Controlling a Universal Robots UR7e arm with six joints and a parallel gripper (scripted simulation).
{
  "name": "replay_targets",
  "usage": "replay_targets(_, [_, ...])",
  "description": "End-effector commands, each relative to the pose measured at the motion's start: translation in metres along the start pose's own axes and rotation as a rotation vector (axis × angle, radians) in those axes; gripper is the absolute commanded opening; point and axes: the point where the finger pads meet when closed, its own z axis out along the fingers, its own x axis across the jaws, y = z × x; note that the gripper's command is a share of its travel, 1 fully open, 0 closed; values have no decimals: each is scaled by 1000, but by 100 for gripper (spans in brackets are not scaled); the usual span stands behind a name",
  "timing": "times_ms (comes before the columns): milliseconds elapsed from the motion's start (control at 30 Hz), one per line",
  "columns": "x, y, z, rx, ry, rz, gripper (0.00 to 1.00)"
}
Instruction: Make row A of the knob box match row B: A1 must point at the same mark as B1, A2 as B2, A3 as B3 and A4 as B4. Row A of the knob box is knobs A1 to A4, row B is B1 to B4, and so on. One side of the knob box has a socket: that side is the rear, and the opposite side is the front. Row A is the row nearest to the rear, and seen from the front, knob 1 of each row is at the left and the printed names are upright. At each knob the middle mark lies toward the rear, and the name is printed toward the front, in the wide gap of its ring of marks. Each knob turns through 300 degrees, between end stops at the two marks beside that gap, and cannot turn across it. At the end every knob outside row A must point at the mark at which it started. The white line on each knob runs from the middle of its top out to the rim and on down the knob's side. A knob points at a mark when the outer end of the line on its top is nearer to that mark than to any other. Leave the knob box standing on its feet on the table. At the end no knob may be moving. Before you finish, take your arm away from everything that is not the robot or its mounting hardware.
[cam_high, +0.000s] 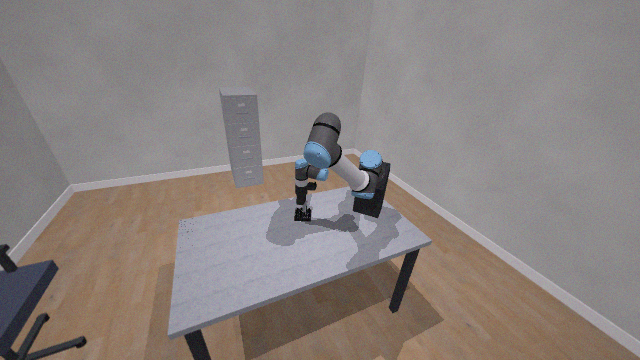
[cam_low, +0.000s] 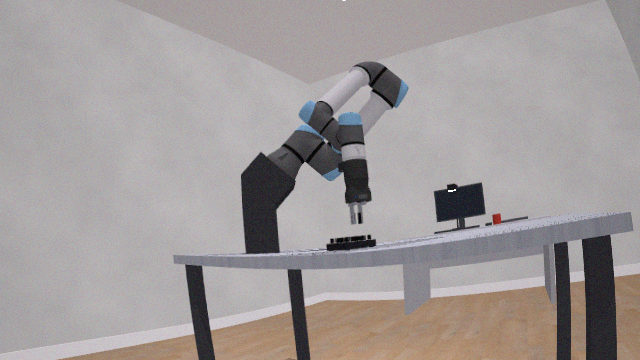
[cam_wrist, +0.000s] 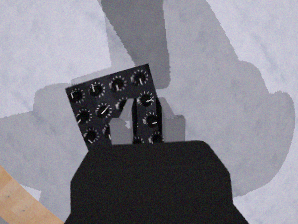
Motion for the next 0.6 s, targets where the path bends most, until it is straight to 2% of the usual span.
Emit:
replay_targets(0, [0, 2, 7, -3, -1, -3, 46])
replay_targets(567, [1, 2, 26, -3, -1, -3, 46])
